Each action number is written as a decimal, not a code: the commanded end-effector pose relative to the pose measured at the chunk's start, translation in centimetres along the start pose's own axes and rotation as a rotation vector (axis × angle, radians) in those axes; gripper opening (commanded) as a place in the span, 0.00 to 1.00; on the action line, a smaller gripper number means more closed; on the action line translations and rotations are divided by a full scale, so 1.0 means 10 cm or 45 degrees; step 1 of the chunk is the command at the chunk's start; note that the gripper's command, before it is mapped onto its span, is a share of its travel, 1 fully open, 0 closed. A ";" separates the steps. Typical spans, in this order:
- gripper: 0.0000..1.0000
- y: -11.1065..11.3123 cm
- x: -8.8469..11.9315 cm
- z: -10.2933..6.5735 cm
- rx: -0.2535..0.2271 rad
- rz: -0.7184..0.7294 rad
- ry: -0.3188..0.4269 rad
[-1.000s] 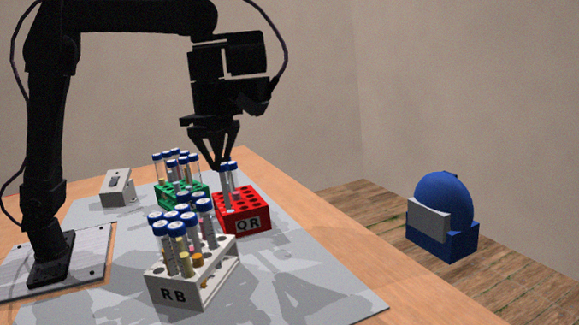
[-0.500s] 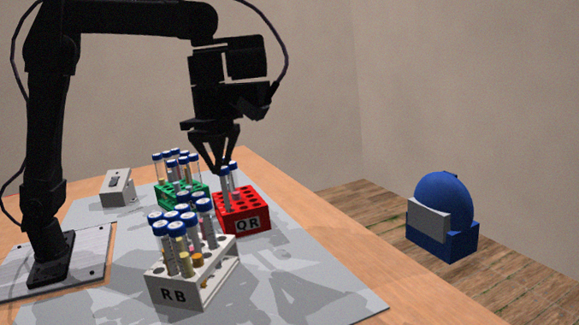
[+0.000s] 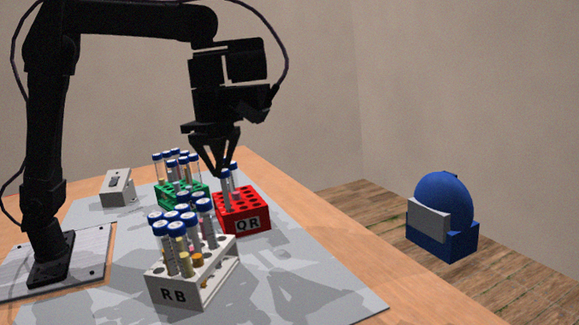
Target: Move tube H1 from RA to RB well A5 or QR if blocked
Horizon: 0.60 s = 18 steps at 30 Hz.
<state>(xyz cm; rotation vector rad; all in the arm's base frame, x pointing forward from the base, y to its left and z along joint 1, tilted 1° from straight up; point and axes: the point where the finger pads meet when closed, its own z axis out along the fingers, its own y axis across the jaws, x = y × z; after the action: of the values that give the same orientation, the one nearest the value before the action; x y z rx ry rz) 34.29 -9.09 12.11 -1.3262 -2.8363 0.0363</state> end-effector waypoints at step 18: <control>0.00 0.02 -0.02 -0.03 -0.021 0.000 -0.026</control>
<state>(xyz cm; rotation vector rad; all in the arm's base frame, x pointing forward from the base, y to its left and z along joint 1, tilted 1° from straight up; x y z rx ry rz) 34.26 -9.08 11.86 -1.3259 -2.8361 0.0362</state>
